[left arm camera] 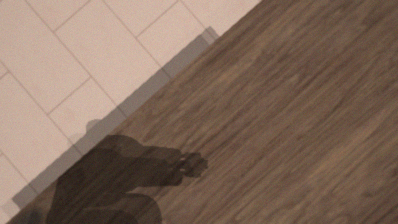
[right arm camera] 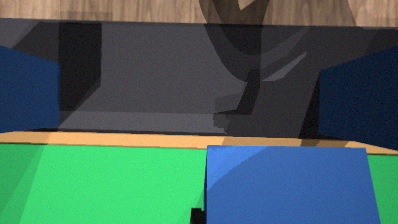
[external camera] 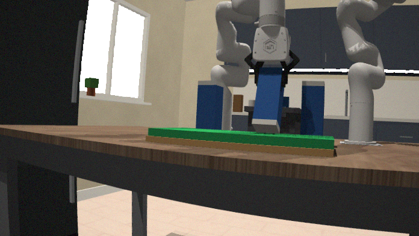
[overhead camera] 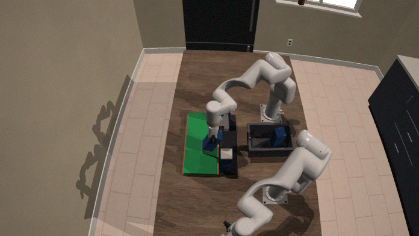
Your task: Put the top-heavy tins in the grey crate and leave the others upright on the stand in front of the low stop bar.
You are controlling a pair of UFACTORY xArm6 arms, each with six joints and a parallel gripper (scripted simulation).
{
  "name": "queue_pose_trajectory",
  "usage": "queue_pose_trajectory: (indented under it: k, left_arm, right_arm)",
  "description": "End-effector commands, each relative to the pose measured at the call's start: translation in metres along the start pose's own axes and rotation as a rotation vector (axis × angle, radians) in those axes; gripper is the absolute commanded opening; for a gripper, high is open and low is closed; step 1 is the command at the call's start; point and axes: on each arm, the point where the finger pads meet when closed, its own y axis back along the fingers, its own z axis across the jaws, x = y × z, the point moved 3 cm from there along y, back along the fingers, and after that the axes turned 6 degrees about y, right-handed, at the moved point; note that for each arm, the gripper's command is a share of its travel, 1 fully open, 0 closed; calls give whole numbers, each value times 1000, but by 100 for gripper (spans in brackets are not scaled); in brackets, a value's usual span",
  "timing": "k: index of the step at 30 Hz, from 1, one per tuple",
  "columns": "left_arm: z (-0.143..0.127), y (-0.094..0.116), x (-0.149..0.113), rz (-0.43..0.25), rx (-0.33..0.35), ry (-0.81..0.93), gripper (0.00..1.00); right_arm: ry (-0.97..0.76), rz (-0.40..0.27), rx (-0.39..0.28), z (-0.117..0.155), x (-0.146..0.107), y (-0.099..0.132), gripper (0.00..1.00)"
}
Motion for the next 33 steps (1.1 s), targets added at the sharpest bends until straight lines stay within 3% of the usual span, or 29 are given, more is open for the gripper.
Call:
queue_pose_trajectory:
  k: [1, 25, 26, 33]
  left_arm:
    - [0, 2, 1, 4, 0, 0, 100]
    - [0, 2, 1, 4, 0, 0, 100]
    - [0, 2, 1, 4, 0, 0, 100]
    - [0, 2, 1, 4, 0, 0, 100]
  right_arm:
    - [0, -6, -3, 1, -1, 3, 74]
    - [1, -6, -3, 1, -1, 6, 74]
    - [0, -6, -3, 1, -1, 5, 100]
    - [0, -6, -3, 1, -1, 5, 100]
